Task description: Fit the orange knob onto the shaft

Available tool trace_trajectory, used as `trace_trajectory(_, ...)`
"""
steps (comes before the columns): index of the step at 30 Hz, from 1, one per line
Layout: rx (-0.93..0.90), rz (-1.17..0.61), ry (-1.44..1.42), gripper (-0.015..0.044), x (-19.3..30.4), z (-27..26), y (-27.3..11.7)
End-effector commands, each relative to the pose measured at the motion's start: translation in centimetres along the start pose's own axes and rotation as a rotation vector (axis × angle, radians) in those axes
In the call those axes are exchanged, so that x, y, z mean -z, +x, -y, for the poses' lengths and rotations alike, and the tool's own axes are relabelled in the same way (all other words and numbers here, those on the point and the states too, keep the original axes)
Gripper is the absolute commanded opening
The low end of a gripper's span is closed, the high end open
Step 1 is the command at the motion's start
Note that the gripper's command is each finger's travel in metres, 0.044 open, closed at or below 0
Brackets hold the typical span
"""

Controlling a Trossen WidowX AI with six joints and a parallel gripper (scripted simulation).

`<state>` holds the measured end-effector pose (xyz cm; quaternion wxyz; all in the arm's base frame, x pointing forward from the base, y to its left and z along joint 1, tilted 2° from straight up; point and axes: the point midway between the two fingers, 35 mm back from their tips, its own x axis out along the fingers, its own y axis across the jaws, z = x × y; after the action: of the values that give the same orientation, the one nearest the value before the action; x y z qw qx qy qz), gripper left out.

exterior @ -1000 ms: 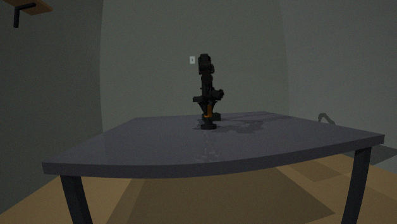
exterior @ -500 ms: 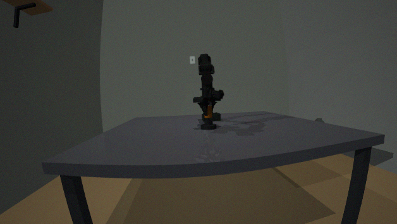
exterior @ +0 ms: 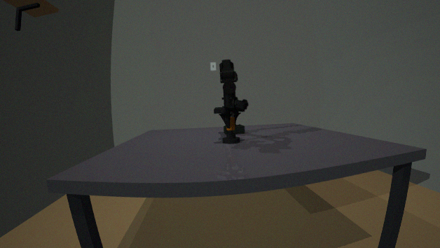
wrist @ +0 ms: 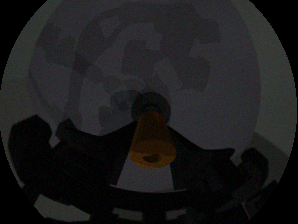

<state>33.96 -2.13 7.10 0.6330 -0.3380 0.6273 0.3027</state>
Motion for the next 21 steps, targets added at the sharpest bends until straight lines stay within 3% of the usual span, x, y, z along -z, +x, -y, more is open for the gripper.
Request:
trace_trajectory(1, 0.003, -0.003, -0.003, 0.0000, 0.02, 0.05, -0.36)
trace_trajectory(9, 0.002, -0.004, -0.202, 0.0000, -0.01, 0.12, -0.38)
trace_trajectory(21, 0.002, -0.004, -0.212, 0.0000, 0.12, -0.08, 0.02)
